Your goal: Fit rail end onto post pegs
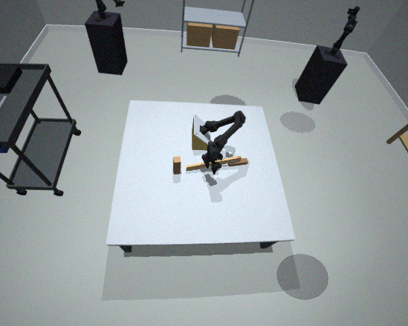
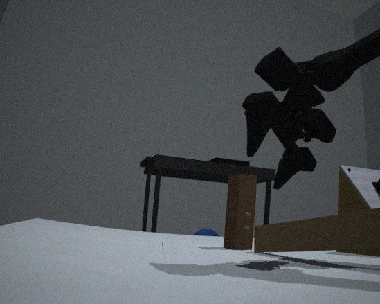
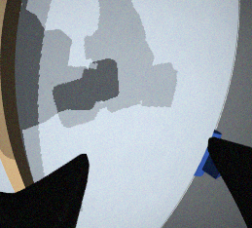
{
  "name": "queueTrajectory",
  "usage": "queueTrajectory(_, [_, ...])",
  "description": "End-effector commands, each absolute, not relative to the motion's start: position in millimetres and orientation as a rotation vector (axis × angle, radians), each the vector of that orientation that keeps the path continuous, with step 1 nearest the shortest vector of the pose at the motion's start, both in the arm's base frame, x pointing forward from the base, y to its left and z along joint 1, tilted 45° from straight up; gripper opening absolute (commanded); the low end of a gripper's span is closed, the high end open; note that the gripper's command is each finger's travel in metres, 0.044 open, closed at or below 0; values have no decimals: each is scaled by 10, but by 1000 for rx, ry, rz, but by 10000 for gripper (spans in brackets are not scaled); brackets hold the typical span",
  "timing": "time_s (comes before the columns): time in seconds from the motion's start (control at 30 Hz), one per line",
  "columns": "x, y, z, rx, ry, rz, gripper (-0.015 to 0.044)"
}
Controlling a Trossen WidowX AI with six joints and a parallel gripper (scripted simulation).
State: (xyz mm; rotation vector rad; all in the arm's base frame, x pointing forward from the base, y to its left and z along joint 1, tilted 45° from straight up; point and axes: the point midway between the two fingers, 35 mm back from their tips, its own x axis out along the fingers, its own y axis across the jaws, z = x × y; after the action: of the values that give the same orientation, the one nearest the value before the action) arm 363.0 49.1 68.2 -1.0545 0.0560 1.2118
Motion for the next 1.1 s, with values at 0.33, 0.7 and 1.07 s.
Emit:
queueTrajectory(0.33, [2772, 278, -225, -809, 429, 1655, 440])
queueTrajectory(0.7, [2777, 309, -251, -809, 429, 1655, 440])
queueTrajectory(1.07, [2778, 429, -383, -812, 431, 1653, 440])
